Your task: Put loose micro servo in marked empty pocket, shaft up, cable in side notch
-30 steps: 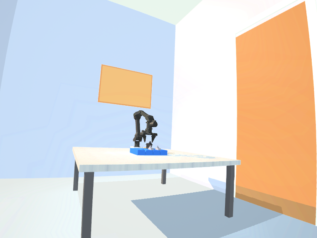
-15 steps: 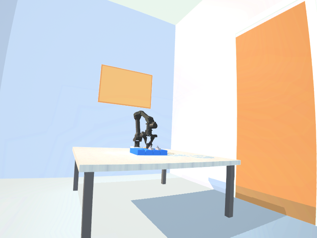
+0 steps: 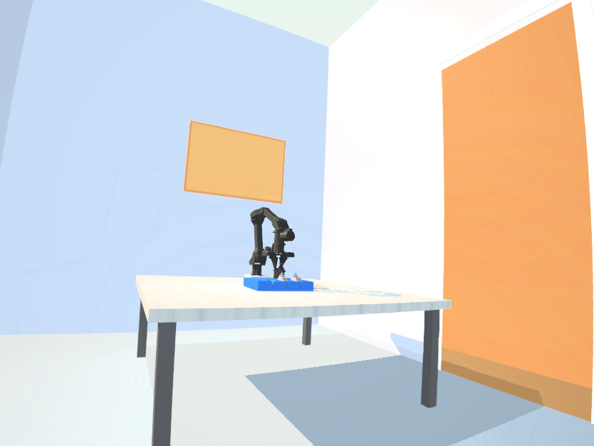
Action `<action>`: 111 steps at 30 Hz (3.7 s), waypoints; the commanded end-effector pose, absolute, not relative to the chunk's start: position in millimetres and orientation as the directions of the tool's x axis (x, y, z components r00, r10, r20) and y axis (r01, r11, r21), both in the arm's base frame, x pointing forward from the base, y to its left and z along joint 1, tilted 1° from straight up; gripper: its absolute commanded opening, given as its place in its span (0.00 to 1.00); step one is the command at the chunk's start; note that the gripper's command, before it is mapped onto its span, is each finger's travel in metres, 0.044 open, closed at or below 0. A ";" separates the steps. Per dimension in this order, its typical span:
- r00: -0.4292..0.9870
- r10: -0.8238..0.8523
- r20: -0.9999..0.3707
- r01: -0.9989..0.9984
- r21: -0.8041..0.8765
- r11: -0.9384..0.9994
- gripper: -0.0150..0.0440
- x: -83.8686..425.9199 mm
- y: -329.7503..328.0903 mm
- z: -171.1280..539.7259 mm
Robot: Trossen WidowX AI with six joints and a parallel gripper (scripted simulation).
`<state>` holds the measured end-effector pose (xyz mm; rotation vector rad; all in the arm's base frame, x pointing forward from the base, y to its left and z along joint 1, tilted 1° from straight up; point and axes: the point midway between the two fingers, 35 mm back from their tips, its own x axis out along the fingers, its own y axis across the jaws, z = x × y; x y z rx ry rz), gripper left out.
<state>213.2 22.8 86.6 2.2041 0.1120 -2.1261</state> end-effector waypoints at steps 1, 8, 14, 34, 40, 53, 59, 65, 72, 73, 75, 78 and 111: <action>0.043 -0.002 -0.999 0.109 0.006 -0.994 0.25 214.2 22.6 99.5; 0.042 -0.001 -0.999 0.110 0.006 -0.994 0.25 204.1 21.7 114.9; 0.042 -0.001 -0.999 0.110 0.005 -0.994 0.25 200.1 21.5 114.8; 0.047 -0.016 -0.999 0.091 0.020 -0.996 0.25 242.9 19.3 116.4; 0.047 -0.017 -0.999 0.089 0.021 -0.996 0.25 245.6 19.1 116.4; 0.046 -0.016 -0.999 -0.236 0.005 -0.972 0.25 246.1 13.7 116.3; 0.045 -0.016 -0.999 -0.432 -0.005 -0.902 0.25 246.2 10.4 116.3; 0.044 -0.016 -0.999 -0.609 -0.015 -0.793 0.25 246.4 6.8 116.3; 0.043 -0.015 -0.999 -0.782 -0.024 -0.622 0.25 246.5 3.0 116.3; 0.043 -0.015 -0.999 -0.803 -0.026 -0.595 0.25 246.5 2.4 116.2; 0.043 -0.015 -0.999 -0.843 -0.028 -0.538 0.25 246.6 1.3 116.2; 0.043 -0.015 -0.999 -0.894 -0.031 -0.447 0.25 246.6 -0.4 116.2; 0.045 -0.009 -0.999 -0.840 -0.043 0.541 0.25 247.2 -17.2 116.2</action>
